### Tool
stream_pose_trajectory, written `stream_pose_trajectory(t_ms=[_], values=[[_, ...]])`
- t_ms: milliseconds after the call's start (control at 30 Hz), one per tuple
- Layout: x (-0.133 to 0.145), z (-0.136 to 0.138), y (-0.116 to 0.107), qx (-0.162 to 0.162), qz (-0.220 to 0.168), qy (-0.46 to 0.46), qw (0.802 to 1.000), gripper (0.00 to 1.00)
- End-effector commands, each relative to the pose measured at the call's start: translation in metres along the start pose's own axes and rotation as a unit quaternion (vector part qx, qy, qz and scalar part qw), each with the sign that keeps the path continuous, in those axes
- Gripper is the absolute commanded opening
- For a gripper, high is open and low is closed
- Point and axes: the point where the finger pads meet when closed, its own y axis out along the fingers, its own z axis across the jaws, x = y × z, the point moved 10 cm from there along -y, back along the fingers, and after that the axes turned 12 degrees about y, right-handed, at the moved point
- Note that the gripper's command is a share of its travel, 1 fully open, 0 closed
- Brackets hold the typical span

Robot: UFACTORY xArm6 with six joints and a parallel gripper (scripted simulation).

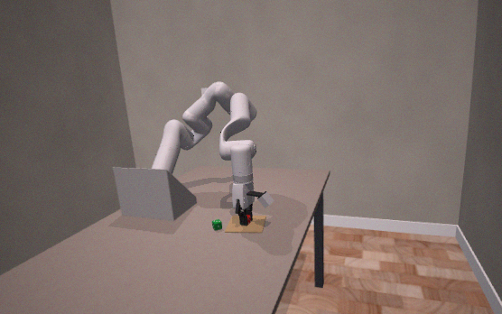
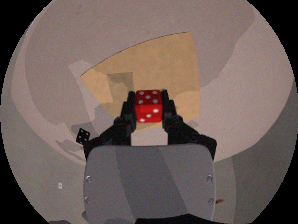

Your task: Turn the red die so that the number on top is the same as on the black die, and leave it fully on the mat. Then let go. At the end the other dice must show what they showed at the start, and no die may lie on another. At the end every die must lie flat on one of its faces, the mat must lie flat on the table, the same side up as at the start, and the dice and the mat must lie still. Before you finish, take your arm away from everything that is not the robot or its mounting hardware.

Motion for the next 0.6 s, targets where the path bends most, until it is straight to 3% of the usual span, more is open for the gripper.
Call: stream_pose_trajectory(t_ms=[0,100,233,567], values=[[-0.0010,-0.0002,-0.0013,0.000,0.002,0.000,1.000,0.39],[-0.0010,-0.0002,-0.0013,0.000,0.002,0.000,1.000,0.39],[-0.0010,-0.0002,-0.0013,0.000,0.002,0.000,1.000,0.47],[-0.0010,-0.0002,-0.0013,0.000,0.002,0.000,1.000,0.47]])
